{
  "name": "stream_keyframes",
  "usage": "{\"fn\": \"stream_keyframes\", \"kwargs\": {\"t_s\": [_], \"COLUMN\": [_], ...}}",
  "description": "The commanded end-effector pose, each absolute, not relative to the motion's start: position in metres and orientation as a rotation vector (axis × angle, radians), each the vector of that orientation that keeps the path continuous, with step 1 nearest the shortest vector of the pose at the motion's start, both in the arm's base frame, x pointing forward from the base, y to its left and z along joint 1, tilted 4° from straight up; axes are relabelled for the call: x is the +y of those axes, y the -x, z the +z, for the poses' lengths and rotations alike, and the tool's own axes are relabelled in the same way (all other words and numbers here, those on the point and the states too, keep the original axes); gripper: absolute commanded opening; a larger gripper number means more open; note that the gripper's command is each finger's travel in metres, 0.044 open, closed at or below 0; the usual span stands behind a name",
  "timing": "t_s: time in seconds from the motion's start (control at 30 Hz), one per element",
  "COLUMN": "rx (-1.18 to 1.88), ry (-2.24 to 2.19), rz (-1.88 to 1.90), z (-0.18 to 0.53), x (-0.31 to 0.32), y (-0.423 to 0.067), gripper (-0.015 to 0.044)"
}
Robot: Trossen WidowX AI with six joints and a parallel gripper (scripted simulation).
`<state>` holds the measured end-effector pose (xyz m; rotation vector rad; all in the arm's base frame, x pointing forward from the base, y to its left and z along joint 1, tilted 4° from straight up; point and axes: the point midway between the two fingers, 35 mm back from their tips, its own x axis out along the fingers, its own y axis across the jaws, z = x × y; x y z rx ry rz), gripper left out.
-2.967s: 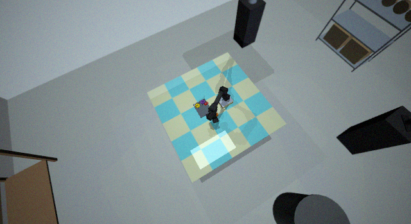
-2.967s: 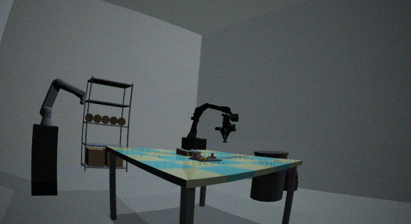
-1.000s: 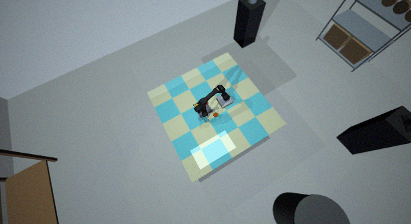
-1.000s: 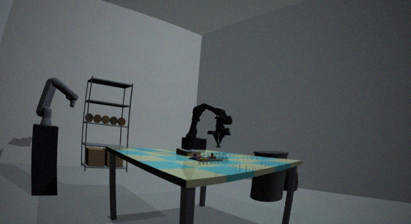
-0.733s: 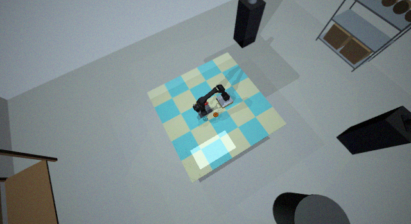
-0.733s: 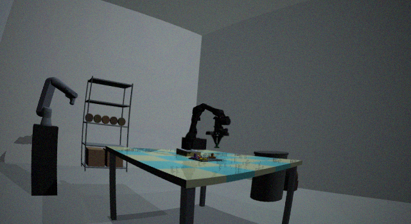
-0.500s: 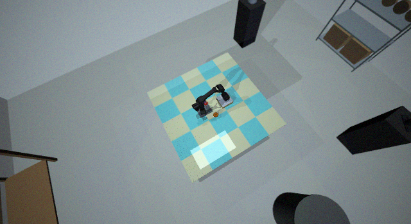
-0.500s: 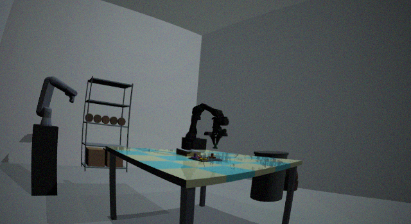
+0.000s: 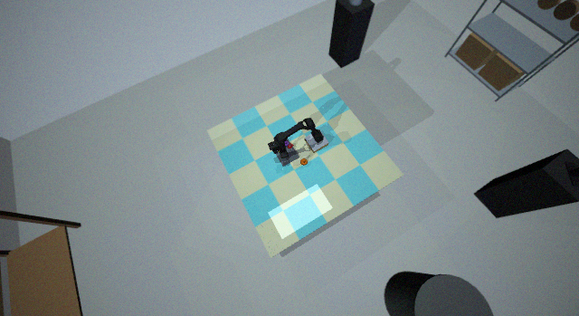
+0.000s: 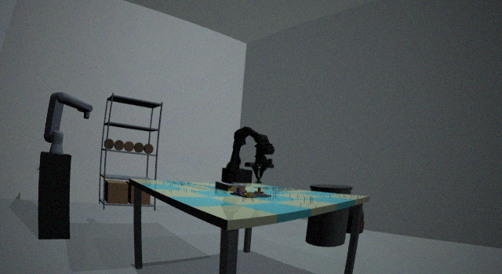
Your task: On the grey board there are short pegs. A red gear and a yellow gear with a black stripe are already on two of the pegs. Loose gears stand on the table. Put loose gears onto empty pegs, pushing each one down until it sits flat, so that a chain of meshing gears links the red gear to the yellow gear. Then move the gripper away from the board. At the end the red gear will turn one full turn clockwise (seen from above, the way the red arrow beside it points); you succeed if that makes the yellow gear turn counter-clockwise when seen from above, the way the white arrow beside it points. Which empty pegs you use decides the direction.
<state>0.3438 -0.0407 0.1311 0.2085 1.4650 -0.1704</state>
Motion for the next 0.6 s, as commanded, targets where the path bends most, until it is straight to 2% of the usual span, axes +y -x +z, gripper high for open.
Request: {"fn": "stream_keyframes", "kwargs": {"t_s": [0.0, 0.57], "rx": [1.465, 1.466], "ry": [-0.206, -0.197], "rz": [-0.166, -0.166], "z": [0.128, 0.116], "x": [-0.051, -0.094], "y": [-0.343, -0.335], "gripper": [0.0, 0.0]}}
